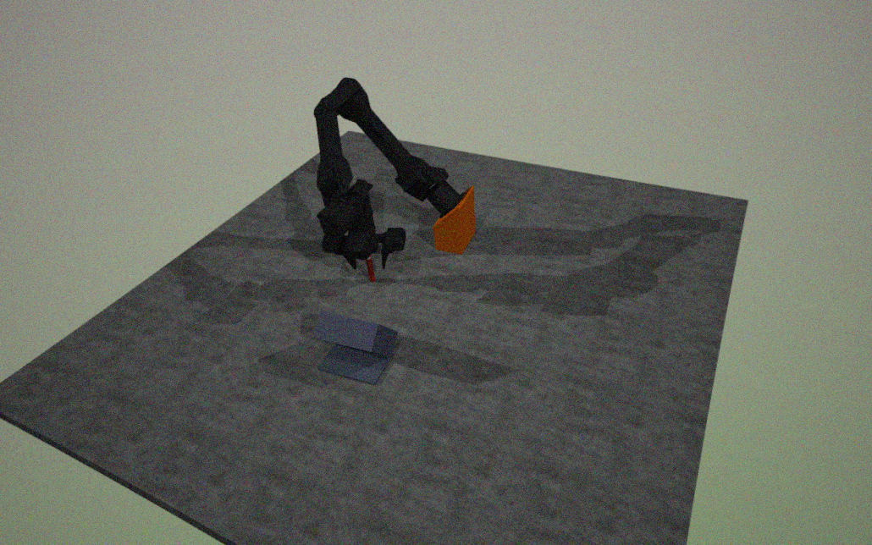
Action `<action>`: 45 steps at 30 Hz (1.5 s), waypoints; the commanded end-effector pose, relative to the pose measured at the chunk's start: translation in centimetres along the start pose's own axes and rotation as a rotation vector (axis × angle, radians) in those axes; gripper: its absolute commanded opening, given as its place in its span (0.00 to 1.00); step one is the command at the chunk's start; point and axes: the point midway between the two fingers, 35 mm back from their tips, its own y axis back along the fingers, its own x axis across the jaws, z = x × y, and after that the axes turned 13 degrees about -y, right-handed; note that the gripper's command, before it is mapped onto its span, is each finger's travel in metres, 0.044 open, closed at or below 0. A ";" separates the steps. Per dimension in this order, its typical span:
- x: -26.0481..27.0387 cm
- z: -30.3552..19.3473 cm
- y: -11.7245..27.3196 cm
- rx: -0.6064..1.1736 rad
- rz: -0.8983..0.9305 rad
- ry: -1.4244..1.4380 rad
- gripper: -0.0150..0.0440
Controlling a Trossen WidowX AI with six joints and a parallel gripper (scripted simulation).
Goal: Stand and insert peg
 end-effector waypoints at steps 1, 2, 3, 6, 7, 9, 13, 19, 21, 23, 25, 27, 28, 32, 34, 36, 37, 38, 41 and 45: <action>0.0 0.0 0.0 0.000 0.000 -0.002 0.64; 0.0 0.0 0.0 0.000 0.000 -0.002 0.60; 0.0 0.0 0.0 0.000 0.000 -0.002 0.56; 0.0 0.0 0.0 0.000 0.000 -0.002 0.42; 0.0 0.0 0.0 0.000 0.000 -0.002 0.38; 0.0 0.0 0.0 0.000 0.000 -0.002 0.32; 0.0 0.0 0.0 0.000 0.000 -0.002 0.28; 0.0 0.1 0.6 0.000 0.003 -0.001 0.25; 0.1 0.2 1.2 0.000 0.005 0.000 0.25; 0.2 0.2 1.9 0.000 0.007 0.001 0.25; 0.2 0.3 2.6 0.000 0.009 0.002 0.25; 0.3 0.3 3.3 0.000 0.010 0.003 0.25; 0.3 0.3 3.7 0.000 0.010 0.004 0.25; 0.4 0.3 5.1 0.002 0.009 0.006 0.25; 0.5 0.3 5.8 0.002 0.008 0.007 0.25; 0.5 0.2 6.4 0.003 0.007 0.008 0.25; 0.5 0.2 6.8 0.003 0.006 0.009 0.25; 0.5 0.1 7.1 0.004 0.005 0.009 0.25; 0.6 0.0 7.9 0.004 0.002 0.010 0.25; 0.7 0.0 7.9 -0.001 0.002 0.012 0.25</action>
